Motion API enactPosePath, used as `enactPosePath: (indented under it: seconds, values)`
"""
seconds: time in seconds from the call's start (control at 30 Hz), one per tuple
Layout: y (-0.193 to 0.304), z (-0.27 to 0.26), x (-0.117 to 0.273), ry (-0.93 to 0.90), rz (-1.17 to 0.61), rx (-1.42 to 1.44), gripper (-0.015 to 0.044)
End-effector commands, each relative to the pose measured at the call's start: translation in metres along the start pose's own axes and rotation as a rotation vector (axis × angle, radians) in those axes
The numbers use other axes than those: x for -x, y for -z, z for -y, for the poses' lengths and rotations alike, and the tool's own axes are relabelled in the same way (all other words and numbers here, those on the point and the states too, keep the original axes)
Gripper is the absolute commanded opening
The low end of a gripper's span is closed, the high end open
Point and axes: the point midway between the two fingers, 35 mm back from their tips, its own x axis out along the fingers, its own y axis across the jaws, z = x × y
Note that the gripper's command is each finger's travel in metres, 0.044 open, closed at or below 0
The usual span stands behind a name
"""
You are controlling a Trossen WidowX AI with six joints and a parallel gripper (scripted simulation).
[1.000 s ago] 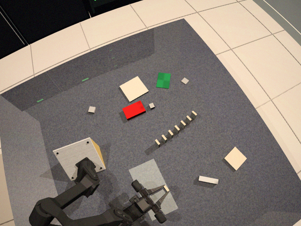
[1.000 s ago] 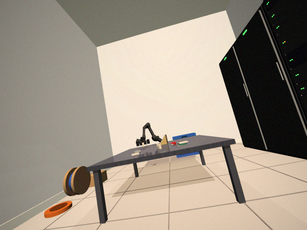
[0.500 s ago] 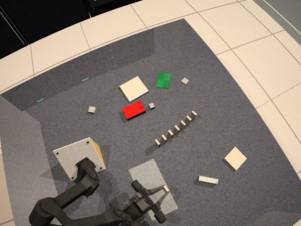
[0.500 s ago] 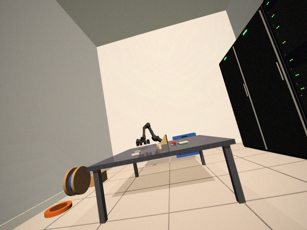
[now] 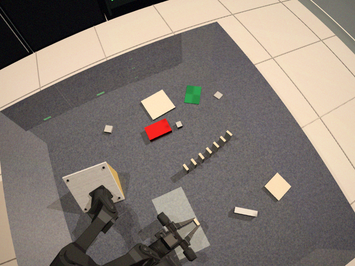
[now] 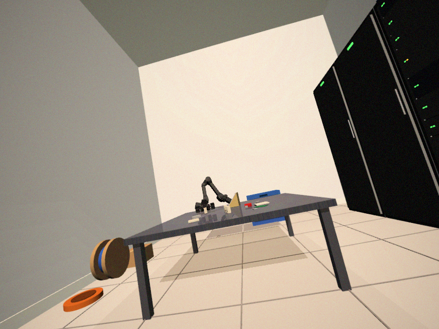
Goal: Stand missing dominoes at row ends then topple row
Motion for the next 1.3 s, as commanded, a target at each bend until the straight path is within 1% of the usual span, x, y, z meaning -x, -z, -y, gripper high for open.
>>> enactPosePath:
  seconds: [0.0,0.3,0.7,0.73,0.87,1.07,1.27]
  values:
    - [0.005,-0.001,0.0,-0.001,0.005,0.003,0.0107]
    - [0.005,-0.001,0.0,-0.001,0.005,0.003,0.0107]
    - [0.005,-0.001,0.0,-0.001,0.005,0.003,0.0422]
    - [0.005,-0.001,0.0,-0.001,0.005,0.003,0.044]
    - [0.0,0.0,-0.001,-0.002,0.004,0.003,0.044]
    - [-0.043,0.0,0.0,0.001,0.002,-0.002,0.044]
    - [-0.045,-0.001,-0.006,-0.022,-0.016,-0.041,0.044]
